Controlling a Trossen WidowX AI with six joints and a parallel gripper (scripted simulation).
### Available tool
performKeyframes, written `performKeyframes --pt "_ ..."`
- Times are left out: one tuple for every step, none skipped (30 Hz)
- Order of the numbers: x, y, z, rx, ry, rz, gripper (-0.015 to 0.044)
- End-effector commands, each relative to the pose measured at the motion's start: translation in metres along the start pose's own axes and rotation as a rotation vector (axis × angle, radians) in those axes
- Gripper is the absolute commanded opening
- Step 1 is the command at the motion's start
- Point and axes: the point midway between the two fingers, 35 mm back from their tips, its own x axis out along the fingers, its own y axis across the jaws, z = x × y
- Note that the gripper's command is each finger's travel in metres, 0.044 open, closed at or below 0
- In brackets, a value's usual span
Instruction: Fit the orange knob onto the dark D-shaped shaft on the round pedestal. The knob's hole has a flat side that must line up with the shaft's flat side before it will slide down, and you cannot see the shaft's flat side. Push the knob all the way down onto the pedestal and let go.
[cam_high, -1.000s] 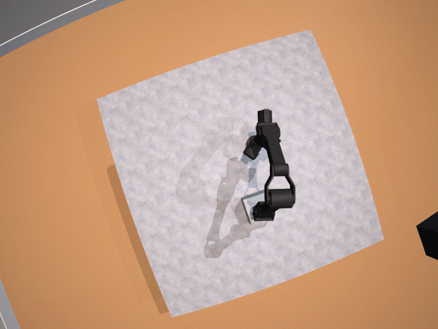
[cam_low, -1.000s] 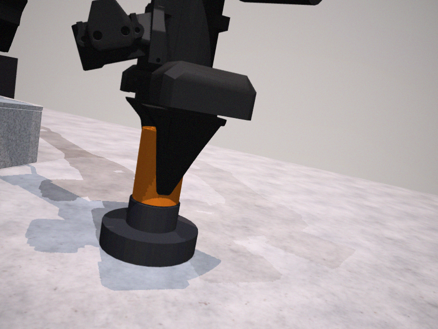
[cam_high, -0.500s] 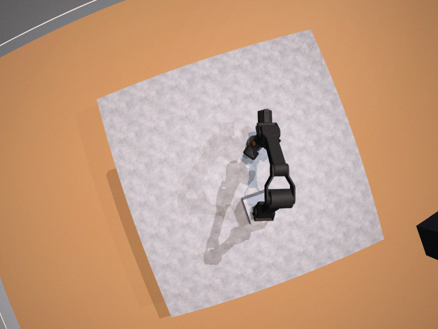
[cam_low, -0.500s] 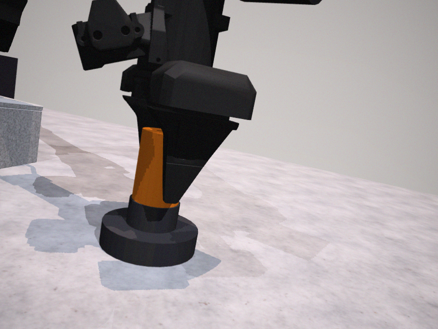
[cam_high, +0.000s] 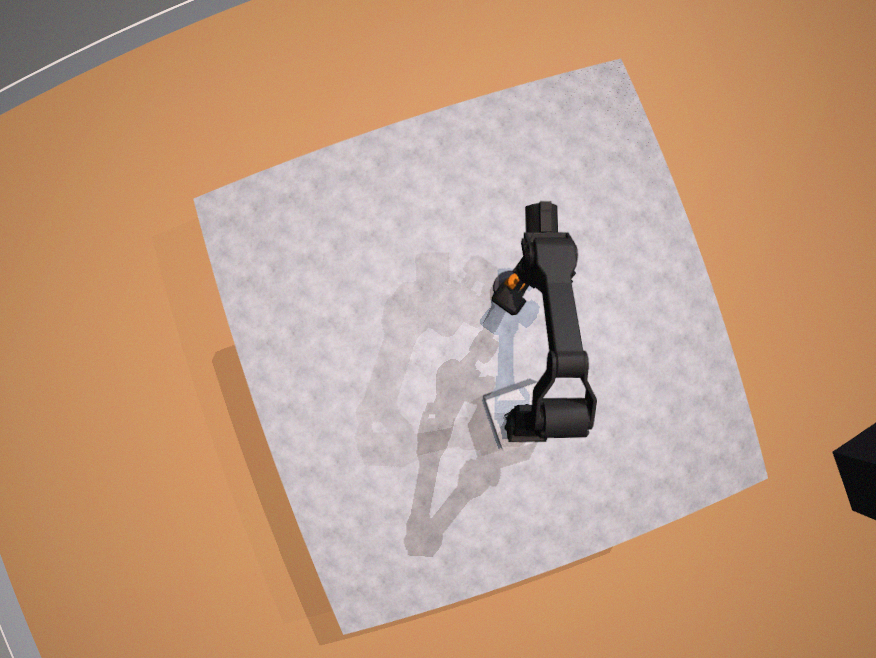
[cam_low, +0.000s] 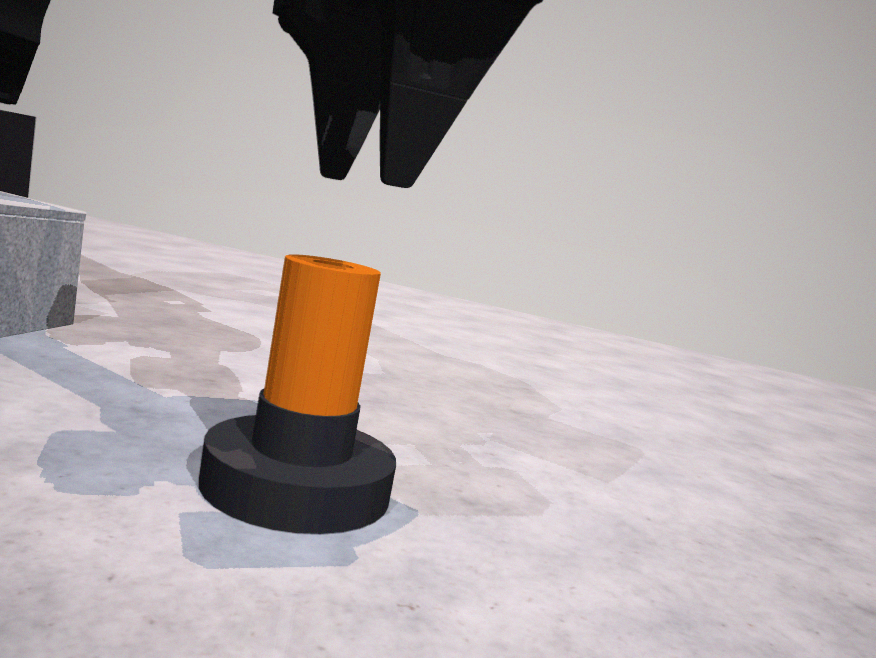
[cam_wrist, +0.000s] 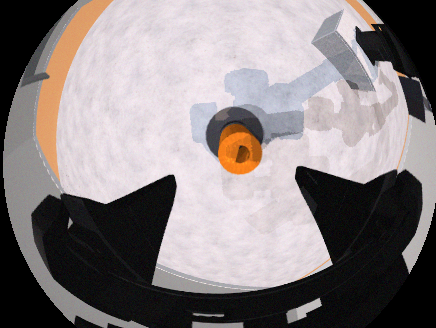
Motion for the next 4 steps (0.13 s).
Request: performKeyframes --pt "-0.0131 -0.0007 0.0008 -0.003 -0.008 -0.011 0.044" --pt "-0.0131 0.0 0.0003 -0.003 -0.008 -0.011 0.044" --pt "-0.0131 0.0 0.0003 -0.003 -0.008 -0.011 0.044" --pt "-0.0131 0.0 0.0003 -0.003 -0.008 -0.011 0.044"
